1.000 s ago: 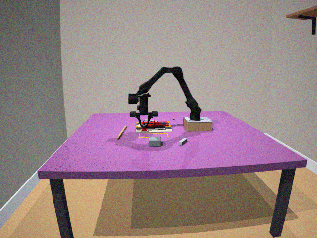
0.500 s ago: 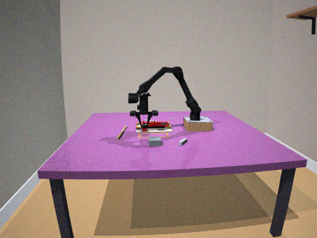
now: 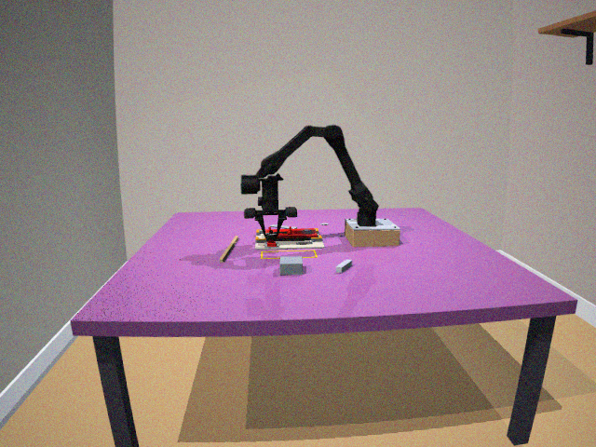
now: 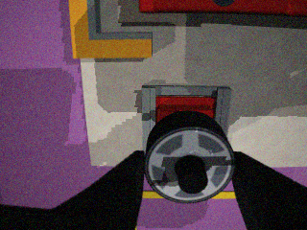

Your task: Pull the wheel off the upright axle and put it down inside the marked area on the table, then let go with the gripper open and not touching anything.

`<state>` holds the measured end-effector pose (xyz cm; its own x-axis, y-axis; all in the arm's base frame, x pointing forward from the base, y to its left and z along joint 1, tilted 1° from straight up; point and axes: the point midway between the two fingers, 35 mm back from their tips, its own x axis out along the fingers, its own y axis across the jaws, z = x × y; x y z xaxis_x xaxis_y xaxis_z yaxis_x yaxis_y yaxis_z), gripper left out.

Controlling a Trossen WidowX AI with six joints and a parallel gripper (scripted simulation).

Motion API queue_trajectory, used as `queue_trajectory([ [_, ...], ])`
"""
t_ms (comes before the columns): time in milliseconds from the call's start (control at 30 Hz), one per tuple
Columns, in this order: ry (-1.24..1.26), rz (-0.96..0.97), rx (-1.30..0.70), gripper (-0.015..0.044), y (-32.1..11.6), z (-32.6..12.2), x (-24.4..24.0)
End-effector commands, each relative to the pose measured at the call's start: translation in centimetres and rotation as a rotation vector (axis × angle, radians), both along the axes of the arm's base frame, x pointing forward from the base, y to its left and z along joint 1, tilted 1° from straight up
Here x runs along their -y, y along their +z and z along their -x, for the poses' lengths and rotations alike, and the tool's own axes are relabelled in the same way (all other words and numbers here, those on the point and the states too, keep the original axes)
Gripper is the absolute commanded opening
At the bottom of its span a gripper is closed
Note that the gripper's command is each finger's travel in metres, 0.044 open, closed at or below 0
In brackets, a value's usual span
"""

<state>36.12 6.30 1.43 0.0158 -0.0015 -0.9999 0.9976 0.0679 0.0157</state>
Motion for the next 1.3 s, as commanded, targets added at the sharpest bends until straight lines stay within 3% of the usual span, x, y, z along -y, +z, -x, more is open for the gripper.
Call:
queue_trajectory([
  [0, 0.0, 0.001, 0.003, 0.0, 0.6, 0.0, 0.0],
  [1267, 0.0, 0.003, 0.001, 0.0, 1.8, 0.0, 0.0],
])
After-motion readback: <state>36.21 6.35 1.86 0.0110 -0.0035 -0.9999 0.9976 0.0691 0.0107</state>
